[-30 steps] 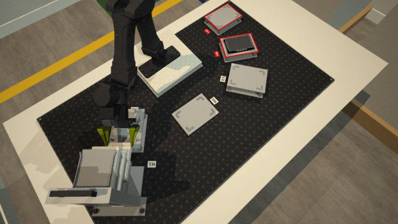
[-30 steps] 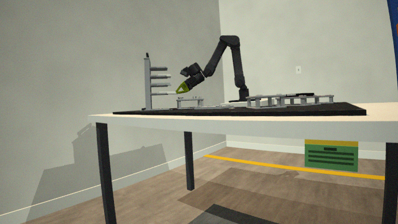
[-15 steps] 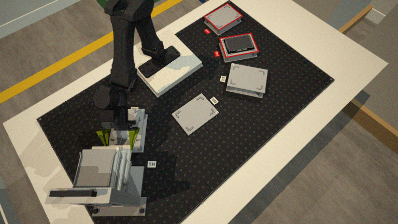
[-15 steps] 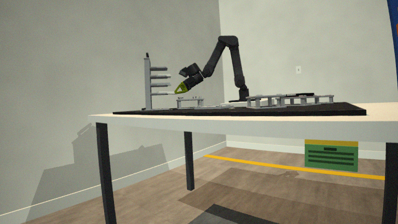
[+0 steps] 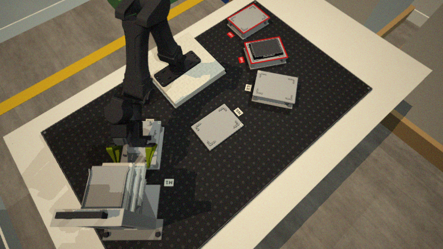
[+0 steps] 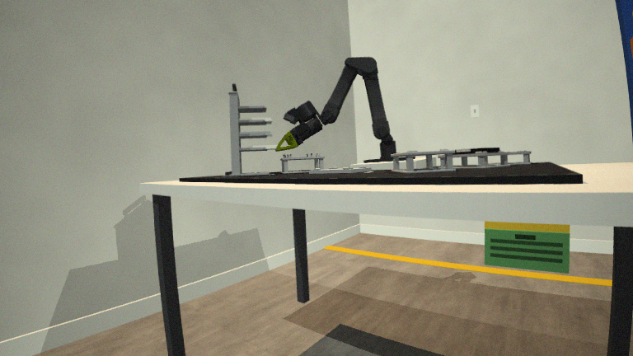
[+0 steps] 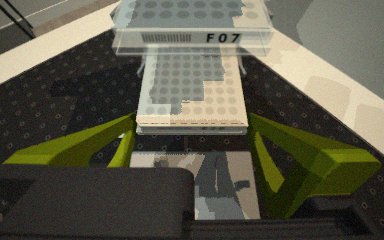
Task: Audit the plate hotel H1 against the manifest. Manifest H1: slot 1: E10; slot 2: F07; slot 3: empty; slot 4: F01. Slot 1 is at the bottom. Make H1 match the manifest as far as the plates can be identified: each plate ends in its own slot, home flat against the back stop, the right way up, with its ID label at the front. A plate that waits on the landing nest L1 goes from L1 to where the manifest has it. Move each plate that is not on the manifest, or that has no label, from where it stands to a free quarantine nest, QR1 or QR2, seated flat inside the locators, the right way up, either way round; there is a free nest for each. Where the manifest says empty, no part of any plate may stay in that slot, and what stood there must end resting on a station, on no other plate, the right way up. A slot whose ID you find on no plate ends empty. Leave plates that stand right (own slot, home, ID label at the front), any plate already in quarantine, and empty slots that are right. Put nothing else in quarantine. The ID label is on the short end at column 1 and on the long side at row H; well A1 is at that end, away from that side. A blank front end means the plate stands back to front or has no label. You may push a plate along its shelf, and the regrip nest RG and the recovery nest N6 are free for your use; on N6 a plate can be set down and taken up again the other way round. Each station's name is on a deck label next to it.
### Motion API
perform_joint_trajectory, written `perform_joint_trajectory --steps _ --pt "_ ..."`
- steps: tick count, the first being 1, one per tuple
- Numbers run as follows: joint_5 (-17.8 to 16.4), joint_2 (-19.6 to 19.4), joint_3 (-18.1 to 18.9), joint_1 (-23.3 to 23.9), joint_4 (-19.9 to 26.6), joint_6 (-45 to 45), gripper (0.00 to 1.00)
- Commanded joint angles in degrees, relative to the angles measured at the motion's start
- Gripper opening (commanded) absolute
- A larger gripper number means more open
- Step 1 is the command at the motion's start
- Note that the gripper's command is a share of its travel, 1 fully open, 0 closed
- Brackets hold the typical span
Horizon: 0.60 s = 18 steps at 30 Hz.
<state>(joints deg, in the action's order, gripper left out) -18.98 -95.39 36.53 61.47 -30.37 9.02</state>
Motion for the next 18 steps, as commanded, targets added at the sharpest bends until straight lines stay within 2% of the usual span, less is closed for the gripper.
perform_joint_trajectory --steps 1,12,13,18 --pt "0.1 0.3 0.2 0.0 0.0 0.0 1.0" --pt "0.1 0.3 0.2 0.0 0.0 0.0 1.0" --pt "-0.1 2.4 0.7 0.1 2.7 0.1 1.0" --pt "-0.6 4.0 -1.0 0.8 2.7 0.4 1.0"
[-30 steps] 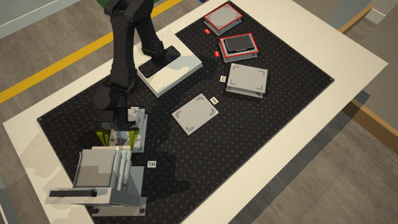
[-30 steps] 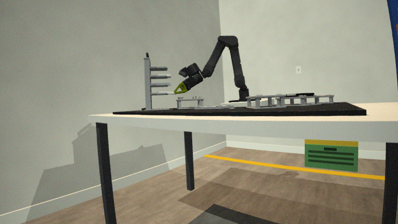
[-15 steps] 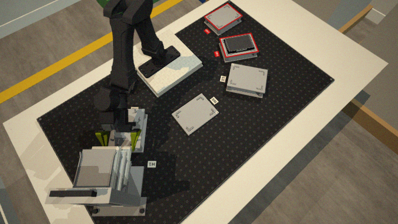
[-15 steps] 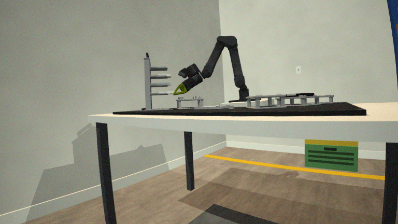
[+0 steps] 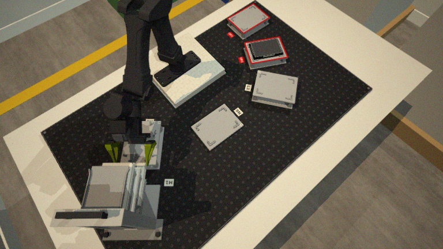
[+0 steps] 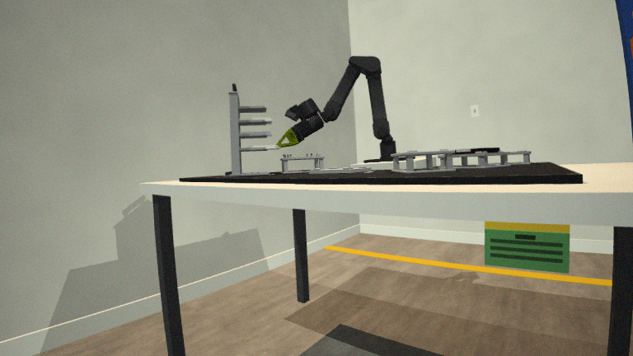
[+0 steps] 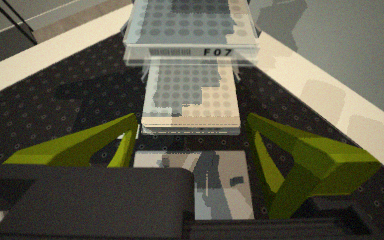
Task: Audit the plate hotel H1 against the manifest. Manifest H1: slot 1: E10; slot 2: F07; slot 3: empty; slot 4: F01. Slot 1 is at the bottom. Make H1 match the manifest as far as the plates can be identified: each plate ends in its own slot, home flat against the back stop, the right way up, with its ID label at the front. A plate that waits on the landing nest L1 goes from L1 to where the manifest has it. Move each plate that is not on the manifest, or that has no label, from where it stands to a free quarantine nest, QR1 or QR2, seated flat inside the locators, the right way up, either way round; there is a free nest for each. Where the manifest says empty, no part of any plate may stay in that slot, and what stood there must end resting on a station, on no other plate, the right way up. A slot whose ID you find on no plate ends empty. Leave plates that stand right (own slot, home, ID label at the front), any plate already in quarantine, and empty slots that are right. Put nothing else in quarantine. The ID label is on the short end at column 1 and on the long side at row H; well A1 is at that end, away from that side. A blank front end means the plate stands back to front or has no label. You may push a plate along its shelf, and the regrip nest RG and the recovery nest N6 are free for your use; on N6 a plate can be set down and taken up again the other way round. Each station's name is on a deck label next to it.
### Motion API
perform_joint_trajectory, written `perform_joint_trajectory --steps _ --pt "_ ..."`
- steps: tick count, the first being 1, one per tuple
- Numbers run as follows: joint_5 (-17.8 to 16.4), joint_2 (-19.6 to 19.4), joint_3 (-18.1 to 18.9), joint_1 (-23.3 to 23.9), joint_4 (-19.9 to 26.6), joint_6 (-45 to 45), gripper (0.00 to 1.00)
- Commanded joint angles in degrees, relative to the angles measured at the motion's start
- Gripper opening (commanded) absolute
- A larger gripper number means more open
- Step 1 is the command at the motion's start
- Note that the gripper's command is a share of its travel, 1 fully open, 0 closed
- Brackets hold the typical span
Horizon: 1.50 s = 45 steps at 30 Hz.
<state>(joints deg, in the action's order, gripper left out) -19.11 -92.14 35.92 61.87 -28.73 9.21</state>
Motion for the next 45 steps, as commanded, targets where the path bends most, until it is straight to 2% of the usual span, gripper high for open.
perform_joint_trajectory --steps 1,45 --pt "-0.6 1.1 -0.7 0.5 1.0 0.3 1.0" --pt "-6.0 14.5 -12.6 6.7 4.0 3.6 1.0"
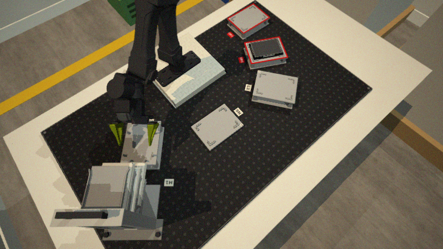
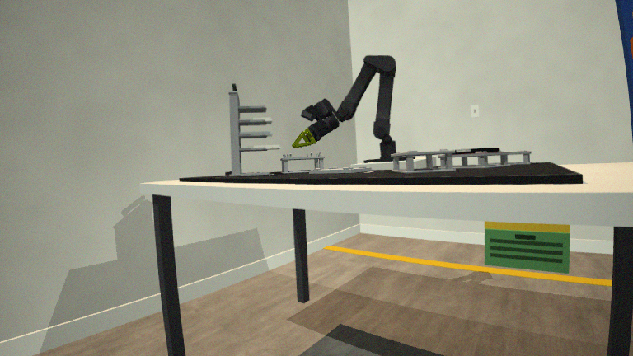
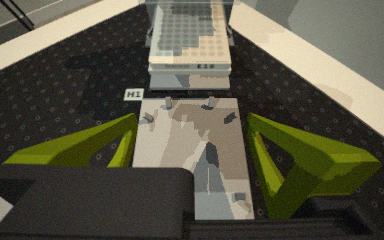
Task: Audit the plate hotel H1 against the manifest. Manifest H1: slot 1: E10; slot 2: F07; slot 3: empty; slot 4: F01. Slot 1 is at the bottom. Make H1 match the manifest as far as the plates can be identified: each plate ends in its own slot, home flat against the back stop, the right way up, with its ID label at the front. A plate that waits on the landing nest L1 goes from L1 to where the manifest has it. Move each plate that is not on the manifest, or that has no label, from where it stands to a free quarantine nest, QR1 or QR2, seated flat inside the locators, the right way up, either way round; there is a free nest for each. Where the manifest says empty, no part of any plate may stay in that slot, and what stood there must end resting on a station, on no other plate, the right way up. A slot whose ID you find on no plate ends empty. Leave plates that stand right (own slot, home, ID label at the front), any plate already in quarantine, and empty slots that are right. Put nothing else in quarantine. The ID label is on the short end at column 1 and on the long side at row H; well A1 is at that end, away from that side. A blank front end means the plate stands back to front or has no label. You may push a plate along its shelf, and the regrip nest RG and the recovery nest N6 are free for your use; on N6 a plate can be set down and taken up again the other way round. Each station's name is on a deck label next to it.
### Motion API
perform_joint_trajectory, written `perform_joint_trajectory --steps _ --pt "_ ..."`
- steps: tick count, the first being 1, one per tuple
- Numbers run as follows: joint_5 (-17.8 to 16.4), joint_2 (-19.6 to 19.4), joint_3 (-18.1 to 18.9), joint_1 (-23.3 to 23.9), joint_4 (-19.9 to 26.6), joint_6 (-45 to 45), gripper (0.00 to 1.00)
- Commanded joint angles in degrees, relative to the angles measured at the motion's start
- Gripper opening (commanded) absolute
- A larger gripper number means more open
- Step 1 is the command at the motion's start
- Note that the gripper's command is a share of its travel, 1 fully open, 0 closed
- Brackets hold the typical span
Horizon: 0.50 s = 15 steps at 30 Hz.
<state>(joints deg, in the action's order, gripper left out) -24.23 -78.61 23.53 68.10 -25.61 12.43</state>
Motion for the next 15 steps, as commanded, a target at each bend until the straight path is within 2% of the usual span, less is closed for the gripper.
perform_joint_trajectory --steps 1,8,9,15 --pt "-1.1 1.4 -0.5 0.7 1.0 0.5 1.0" --pt "-2.4 4.1 -2.3 2.2 2.4 1.3 1.0" --pt "-2.3 3.3 -2.7 2.2 1.1 1.3 0.0" --pt "-2.3 3.1 -2.8 2.1 0.8 1.3 0.0"
